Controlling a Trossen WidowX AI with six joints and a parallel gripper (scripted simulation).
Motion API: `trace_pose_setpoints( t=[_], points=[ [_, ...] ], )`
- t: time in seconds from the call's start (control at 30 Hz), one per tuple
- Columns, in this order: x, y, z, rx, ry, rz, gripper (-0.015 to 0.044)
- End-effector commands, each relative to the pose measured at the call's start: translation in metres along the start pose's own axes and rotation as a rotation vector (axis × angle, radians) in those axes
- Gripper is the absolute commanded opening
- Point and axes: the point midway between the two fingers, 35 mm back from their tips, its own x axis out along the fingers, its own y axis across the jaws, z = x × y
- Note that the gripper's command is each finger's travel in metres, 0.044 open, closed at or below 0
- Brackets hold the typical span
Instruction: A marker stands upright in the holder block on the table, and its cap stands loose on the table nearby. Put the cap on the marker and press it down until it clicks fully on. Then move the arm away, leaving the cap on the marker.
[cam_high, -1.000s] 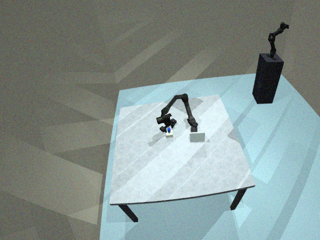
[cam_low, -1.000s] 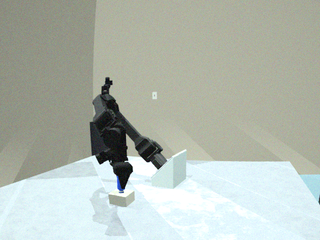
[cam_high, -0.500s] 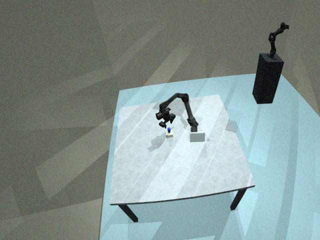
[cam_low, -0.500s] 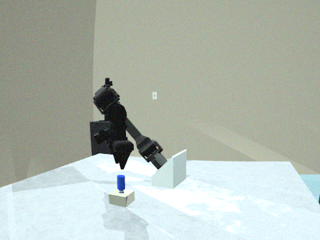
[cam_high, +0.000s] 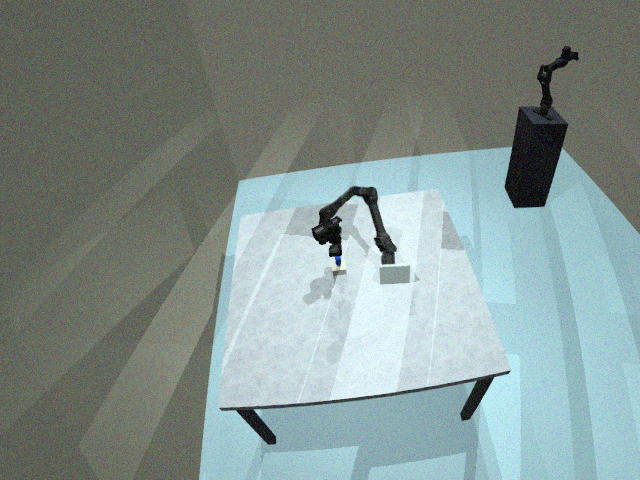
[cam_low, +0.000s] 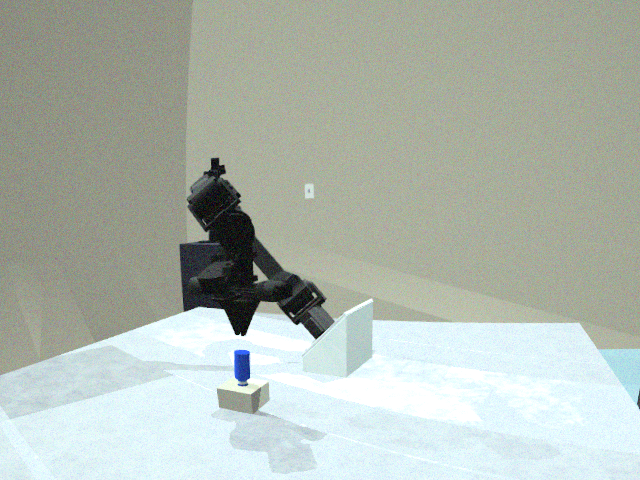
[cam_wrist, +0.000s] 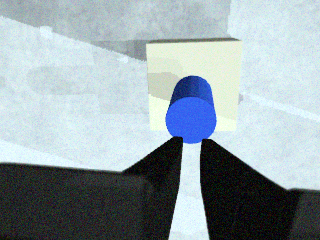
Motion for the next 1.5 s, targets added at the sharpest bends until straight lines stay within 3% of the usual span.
trace_pose_setpoints(
  t=[0.0,1.47],
  points=[
    [0.001,0.000,0.000,-0.079,-0.002,-0.002,0.0000],
    [0.036,0.000,0.001,-0.072,-0.011,0.001,0.0000]
  ],
)
